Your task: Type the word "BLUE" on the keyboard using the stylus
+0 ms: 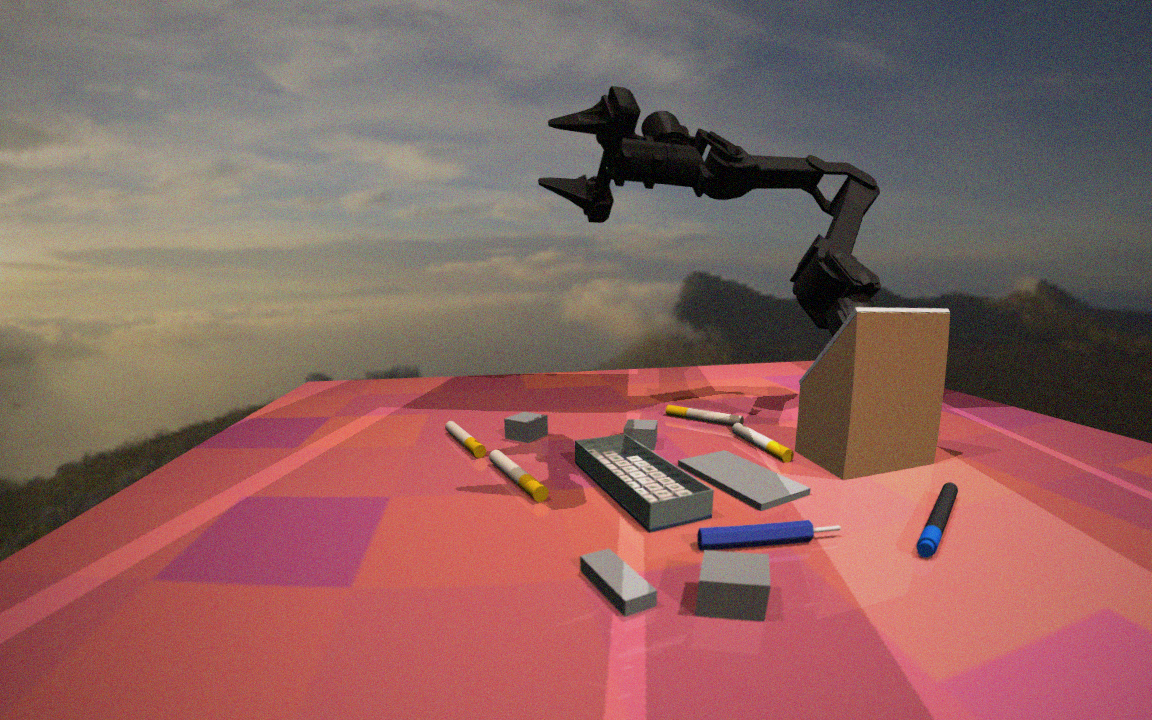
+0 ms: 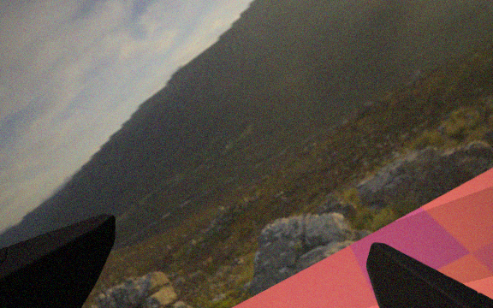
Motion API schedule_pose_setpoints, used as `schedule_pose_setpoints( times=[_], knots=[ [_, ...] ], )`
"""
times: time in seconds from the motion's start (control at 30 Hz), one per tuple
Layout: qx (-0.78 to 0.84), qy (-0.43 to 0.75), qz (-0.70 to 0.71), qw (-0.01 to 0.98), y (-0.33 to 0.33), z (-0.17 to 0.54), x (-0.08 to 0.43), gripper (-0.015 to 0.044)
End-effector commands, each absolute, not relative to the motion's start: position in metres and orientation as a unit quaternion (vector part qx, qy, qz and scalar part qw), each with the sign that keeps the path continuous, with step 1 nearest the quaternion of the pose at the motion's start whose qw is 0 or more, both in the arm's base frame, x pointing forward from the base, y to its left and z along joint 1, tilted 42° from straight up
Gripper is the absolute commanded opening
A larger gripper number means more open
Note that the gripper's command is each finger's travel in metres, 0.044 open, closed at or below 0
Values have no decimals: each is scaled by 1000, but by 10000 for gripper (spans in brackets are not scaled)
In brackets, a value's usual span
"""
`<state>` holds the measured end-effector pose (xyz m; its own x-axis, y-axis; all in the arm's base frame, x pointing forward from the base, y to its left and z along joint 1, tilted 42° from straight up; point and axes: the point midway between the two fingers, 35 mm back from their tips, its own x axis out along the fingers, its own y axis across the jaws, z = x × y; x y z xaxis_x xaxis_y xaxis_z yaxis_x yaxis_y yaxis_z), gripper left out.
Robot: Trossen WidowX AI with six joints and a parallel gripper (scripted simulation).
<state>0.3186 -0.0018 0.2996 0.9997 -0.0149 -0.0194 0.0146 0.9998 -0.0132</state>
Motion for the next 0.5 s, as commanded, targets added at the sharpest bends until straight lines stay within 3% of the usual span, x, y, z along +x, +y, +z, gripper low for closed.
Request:
schedule_pose_setpoints(
  times=[0.0,0.47],
  knots=[
    [-7,12,-8,1000,-2,298,319,414],
    [-34,326,-60,943,9,136,368,46]
  ],
)
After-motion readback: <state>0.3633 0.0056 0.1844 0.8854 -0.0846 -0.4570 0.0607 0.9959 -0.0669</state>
